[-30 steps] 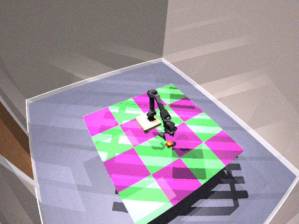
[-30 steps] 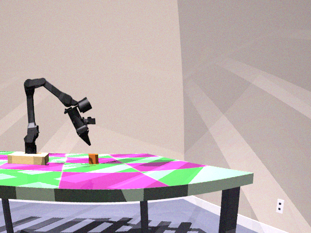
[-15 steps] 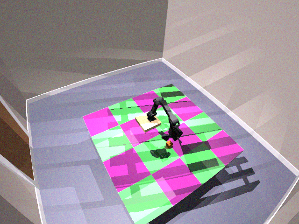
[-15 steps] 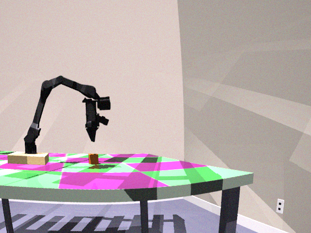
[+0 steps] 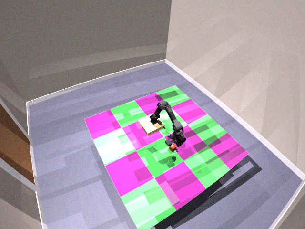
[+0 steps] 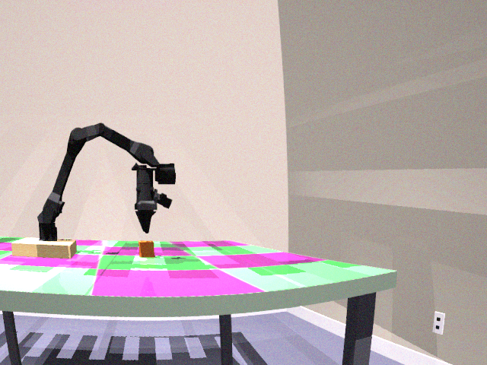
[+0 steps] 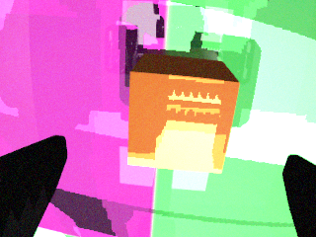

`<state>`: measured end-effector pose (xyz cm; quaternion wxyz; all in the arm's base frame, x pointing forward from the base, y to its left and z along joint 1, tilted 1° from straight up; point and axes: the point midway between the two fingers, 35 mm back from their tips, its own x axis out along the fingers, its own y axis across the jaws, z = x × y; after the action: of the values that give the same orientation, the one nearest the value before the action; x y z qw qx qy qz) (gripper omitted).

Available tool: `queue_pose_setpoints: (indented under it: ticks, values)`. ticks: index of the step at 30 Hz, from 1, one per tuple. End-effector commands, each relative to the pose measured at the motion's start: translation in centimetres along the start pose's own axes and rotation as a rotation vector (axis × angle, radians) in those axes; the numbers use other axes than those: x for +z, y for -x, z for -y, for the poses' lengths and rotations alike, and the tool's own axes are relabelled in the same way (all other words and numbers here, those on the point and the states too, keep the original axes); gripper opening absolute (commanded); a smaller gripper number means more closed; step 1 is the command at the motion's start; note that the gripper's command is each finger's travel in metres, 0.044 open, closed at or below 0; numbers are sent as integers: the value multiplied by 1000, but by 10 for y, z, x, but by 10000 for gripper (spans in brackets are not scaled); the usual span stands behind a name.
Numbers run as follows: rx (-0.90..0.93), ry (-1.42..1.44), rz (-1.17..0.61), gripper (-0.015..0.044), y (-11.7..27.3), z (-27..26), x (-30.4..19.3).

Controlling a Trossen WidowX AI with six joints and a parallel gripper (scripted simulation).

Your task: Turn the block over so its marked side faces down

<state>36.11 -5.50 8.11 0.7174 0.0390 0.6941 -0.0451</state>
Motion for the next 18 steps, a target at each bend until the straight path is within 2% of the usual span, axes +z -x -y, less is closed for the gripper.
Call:
queue_pose_setpoints:
  ticks: [1, 18]
  values:
    - [-4, -5, -3, 440, -13, 0, -1]
    - [-4, -5, -3, 440, -35, 0, 0]
